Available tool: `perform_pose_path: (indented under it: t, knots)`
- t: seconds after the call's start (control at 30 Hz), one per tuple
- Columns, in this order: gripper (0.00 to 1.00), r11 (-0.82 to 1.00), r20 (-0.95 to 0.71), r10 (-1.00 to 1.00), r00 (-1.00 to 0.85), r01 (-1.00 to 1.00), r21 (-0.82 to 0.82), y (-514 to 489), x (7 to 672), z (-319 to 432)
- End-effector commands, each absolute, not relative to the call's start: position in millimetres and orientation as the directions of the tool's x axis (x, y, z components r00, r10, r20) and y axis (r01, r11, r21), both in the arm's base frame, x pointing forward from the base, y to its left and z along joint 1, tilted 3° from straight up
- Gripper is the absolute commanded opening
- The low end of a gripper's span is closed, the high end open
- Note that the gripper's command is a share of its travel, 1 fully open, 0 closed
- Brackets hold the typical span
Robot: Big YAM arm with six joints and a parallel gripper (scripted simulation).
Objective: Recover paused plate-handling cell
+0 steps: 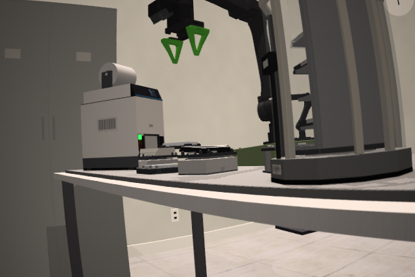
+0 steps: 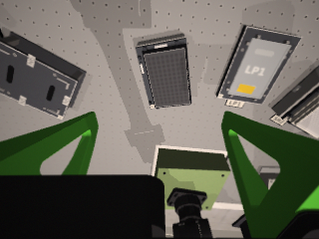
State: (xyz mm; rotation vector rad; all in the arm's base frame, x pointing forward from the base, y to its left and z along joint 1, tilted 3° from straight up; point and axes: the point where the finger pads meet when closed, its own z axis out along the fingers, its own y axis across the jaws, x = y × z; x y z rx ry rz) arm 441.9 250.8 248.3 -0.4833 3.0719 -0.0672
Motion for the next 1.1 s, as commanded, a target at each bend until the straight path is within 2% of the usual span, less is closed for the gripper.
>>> perform_pose_path:
  t: [0.0, 0.77, 1.07]
  knots:
    - [1.00, 0.946, -0.031, -0.323, -0.946, -0.321, -0.048, 235, 448, 247]
    - [1.00, 0.946, -0.031, -0.323, -0.946, -0.321, -0.051, 176, 470, 251]
    - [1.00, 0.999, -0.057, -0.007, -0.998, -0.005, -0.036, 146, 471, 256]
